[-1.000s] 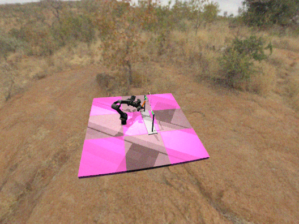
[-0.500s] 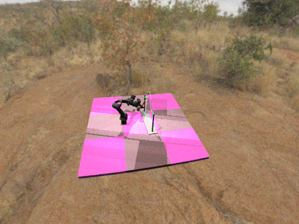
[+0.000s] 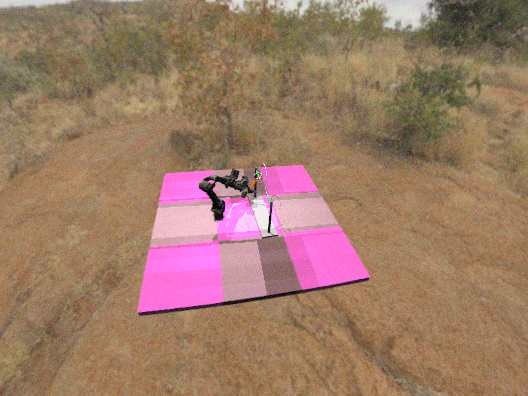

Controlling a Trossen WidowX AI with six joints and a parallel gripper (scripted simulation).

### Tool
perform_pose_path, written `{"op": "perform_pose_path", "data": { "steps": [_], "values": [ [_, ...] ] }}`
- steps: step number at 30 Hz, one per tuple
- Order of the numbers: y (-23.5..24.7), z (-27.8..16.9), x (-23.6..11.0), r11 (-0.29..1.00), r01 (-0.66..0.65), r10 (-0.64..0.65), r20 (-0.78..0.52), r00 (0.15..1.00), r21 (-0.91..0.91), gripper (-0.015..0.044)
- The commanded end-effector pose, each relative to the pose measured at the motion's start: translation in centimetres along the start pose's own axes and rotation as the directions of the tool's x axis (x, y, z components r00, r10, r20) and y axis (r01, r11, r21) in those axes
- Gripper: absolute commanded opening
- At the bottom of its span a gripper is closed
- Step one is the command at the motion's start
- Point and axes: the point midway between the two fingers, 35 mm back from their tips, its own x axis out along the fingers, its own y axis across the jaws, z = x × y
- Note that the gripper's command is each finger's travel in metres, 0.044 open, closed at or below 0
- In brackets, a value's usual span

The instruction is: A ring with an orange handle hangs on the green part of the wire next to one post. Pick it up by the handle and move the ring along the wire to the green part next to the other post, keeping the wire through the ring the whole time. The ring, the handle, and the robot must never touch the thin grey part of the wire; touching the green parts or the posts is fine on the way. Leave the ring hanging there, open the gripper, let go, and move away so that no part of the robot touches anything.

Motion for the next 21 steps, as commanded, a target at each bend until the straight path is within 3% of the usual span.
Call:
{"op": "perform_pose_path", "data": {
  "steps": [1,11,21],
  "values": [
    [-0.02,-0.05,0.02,1.000,0.002,-0.002,0.001,1.000,0.005,-0.0150],
    [-0.02,-0.05,0.02,1.000,0.002,-0.002,0.001,1.000,0.005,-0.0150],
    [0.00,-0.02,0.01,1.000,0.000,0.000,0.000,1.000,0.000,0.0113]
  ]
}}
